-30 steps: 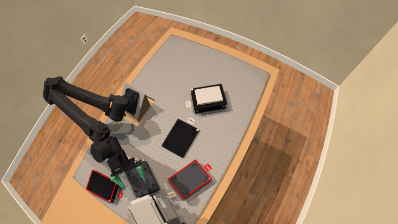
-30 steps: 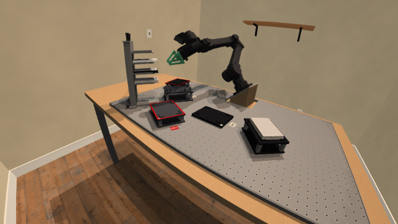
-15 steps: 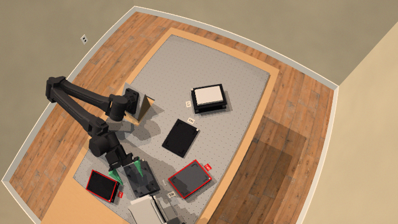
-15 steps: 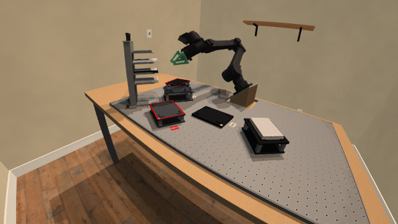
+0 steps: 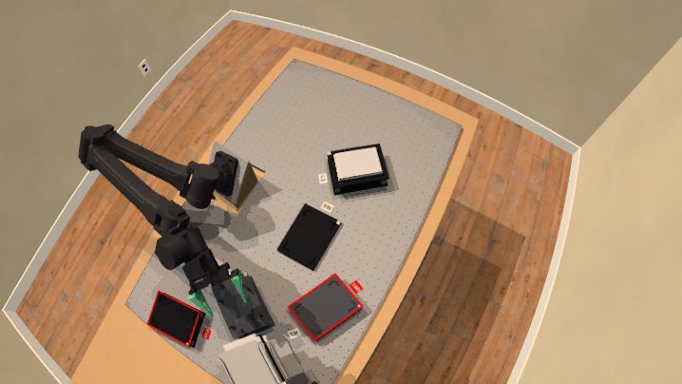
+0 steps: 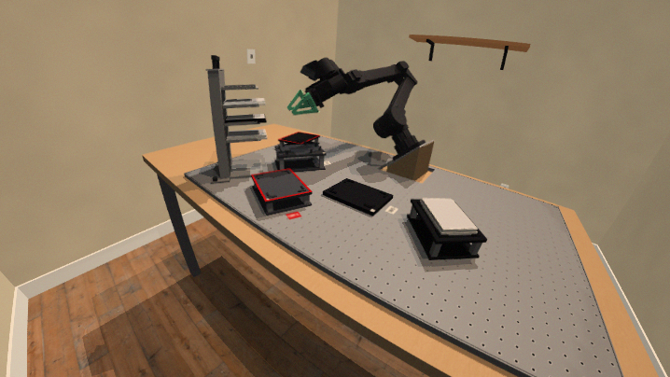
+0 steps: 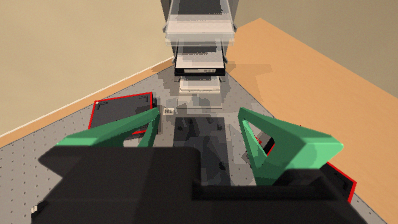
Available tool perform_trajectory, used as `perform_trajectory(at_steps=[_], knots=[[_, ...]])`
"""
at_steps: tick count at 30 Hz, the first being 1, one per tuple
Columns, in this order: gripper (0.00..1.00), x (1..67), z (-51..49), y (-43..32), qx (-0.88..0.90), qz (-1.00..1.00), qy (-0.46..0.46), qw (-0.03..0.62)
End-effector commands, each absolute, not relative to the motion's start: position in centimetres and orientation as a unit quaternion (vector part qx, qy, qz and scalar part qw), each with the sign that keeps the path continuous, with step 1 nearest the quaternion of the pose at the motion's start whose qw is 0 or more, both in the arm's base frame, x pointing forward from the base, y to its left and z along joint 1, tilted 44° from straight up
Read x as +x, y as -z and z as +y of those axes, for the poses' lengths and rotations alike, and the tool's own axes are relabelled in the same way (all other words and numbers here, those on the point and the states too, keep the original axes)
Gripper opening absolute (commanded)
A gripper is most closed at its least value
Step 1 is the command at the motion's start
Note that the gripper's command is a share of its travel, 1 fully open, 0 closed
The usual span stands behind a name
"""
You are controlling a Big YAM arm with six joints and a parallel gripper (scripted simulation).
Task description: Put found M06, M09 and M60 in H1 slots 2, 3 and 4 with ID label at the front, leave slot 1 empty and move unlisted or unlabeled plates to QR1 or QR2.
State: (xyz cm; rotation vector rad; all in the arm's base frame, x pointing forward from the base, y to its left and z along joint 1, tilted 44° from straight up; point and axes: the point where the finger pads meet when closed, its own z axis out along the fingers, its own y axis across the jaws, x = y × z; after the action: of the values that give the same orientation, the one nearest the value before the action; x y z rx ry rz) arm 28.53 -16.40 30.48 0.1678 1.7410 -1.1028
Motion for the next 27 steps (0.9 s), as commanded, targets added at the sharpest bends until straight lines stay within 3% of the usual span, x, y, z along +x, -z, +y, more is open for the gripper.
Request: perform_trajectory(at_steps=[1, 19, 21, 24, 27], knots=[[1.00, 28.5, -17.1, -30.6, 0.072, 0.719, 0.466, 0.511], [1.00, 28.2, -18.9, -28.7, 0.072, 0.719, 0.466, 0.511], [1.00, 28.9, -19.2, -31.8, 0.079, 0.702, 0.470, 0.529], [1.00, 28.7, -19.2, -29.4, 0.074, 0.715, 0.467, 0.515], [1.00, 29.5, -19.6, -32.0, 0.079, 0.702, 0.470, 0.529]])
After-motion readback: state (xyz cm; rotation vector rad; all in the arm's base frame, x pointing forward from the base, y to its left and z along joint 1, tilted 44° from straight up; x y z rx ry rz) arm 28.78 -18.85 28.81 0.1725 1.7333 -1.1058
